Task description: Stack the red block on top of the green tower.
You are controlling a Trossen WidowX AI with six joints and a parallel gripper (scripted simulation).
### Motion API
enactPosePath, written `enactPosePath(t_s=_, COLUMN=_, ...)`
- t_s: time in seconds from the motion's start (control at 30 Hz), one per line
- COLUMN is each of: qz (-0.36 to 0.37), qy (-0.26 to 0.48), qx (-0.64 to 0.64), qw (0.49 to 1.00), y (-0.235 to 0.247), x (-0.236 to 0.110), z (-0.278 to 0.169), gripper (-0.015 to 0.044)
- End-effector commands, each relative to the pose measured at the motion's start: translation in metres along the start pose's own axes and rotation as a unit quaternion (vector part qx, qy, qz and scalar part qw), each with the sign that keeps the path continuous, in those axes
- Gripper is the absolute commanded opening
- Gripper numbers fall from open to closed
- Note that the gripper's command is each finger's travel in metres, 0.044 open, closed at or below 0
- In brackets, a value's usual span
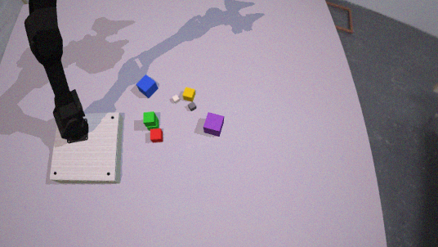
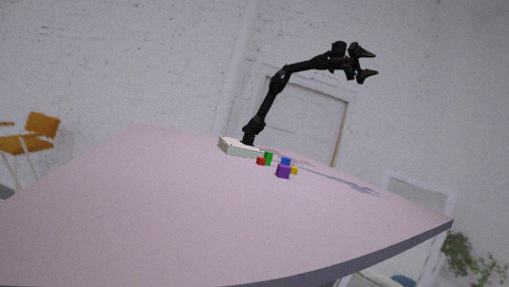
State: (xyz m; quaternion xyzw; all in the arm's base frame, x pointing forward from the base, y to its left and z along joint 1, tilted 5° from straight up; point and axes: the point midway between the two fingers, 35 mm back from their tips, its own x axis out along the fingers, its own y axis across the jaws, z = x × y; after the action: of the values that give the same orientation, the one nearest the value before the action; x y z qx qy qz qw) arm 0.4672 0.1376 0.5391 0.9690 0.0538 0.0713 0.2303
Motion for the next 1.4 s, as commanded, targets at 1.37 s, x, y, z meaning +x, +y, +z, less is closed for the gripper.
enactPosePath(t_s=1.37, qz=-0.39, qy=-0.431, qx=-0.323, qw=0.747, y=-0.014, x=-0.208, z=0.381, gripper=0.044)
